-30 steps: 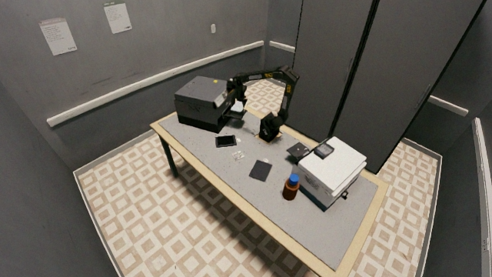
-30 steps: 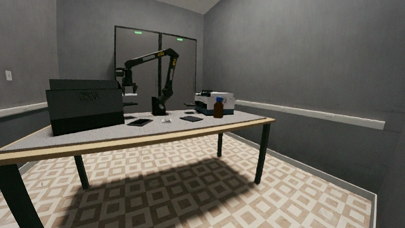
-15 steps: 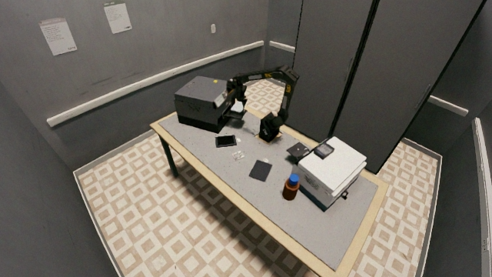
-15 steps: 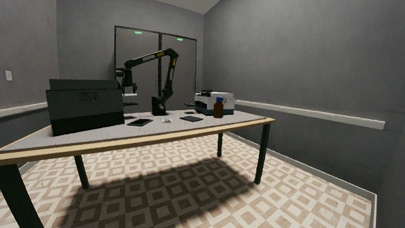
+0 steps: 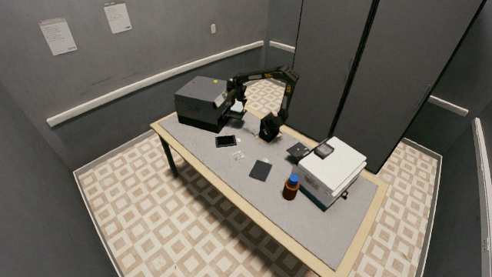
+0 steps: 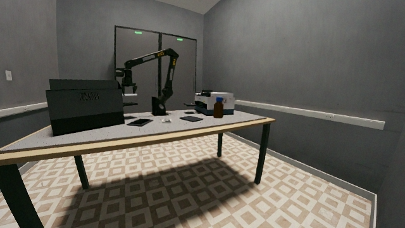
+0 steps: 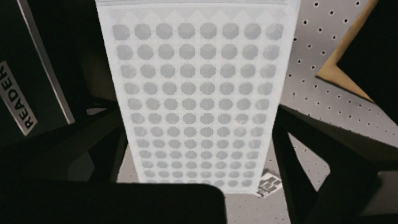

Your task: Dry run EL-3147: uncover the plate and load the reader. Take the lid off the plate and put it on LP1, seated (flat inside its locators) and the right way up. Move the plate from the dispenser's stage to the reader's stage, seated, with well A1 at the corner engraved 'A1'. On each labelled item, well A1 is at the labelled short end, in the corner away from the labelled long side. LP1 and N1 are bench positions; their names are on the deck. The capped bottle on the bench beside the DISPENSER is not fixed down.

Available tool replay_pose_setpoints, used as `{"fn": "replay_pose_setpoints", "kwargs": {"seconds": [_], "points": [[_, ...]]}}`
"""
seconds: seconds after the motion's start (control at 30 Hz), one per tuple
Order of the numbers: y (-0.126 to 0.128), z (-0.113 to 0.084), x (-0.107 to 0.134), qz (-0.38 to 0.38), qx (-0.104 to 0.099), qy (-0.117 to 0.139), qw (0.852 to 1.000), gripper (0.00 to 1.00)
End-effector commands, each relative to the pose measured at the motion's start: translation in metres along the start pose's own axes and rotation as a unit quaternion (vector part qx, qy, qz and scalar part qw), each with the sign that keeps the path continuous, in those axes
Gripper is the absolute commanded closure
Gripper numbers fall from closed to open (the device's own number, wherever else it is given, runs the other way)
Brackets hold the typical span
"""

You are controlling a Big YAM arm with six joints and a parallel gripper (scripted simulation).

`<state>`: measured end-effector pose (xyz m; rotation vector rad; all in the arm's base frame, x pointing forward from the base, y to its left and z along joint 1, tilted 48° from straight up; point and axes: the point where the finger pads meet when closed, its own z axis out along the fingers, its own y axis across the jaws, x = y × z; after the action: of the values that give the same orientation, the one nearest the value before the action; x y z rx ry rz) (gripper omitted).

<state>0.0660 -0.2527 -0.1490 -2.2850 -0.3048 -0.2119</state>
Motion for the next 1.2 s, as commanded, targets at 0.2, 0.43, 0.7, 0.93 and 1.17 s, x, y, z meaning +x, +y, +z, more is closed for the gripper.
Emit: {"fn": "replay_pose_setpoints", "kwargs": {"seconds": [0.2,0.43,0.7,0.93,1.17], "points": [[0.032,-0.021,-0.007,-0.008,-0.040,-0.004,0.999,0.14],[0.020,-0.009,-0.006,-0.006,-0.026,-0.001,1.000,0.14],[0.007,-0.008,-0.004,-0.004,-0.017,0.001,1.000,0.14],[-0.003,0.002,-0.004,-0.003,-0.006,0.003,1.000,0.14],[0.011,0.002,-0.007,-0.004,-0.017,0.000,1.000,0.14]]}}
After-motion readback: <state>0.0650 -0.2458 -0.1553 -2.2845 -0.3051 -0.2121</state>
